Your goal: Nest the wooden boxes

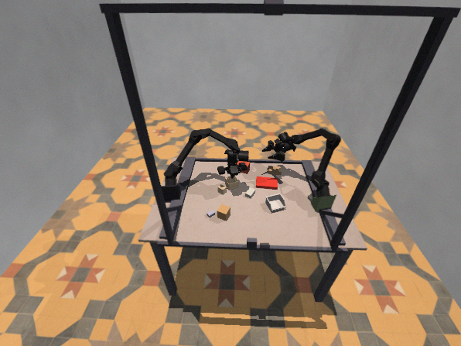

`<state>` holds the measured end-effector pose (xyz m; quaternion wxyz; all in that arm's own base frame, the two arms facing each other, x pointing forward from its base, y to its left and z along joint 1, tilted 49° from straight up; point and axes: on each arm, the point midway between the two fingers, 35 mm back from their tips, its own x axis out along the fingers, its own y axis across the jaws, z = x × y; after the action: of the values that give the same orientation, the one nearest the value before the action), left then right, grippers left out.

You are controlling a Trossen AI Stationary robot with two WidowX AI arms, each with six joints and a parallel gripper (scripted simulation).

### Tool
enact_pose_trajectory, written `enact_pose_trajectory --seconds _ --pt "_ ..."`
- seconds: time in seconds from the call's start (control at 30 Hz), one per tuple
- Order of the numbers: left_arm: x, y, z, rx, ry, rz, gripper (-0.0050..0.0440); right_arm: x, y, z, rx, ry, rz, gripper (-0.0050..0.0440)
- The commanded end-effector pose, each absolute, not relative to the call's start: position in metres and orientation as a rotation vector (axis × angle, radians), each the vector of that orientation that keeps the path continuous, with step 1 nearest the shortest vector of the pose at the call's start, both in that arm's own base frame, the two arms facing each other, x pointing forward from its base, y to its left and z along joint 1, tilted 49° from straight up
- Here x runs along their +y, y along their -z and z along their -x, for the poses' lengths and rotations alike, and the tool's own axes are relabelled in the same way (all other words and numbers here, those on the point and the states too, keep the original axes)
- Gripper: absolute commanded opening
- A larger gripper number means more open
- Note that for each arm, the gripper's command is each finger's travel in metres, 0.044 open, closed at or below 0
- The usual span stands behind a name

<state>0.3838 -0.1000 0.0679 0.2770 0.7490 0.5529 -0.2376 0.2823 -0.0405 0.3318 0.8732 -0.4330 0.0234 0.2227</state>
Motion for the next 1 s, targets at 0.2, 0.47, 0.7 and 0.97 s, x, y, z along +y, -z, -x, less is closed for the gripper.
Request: enact_pose_trajectory --seconds 0.2,0.47,0.7,0.97 --pt "-0.112 -0.084 -0.384 1.468 0.312 -1.708 -0.005 -0.039 -0.34 -0.279 0.029 -0.453 0.932 0.04" --pt "-0.117 -0.089 -0.381 1.437 0.094 -1.477 -0.005 -0.039 -0.34 -0.279 0.029 -0.453 0.932 0.04" --pt "-0.12 -0.092 -0.379 1.395 -0.077 -1.281 -0.005 -0.039 -0.34 -0.279 0.029 -0.453 0.932 0.04" --pt "-0.126 -0.098 -0.376 1.333 -0.263 -1.048 -0.005 -0.039 -0.34 -0.279 0.029 -0.453 0.932 0.04"
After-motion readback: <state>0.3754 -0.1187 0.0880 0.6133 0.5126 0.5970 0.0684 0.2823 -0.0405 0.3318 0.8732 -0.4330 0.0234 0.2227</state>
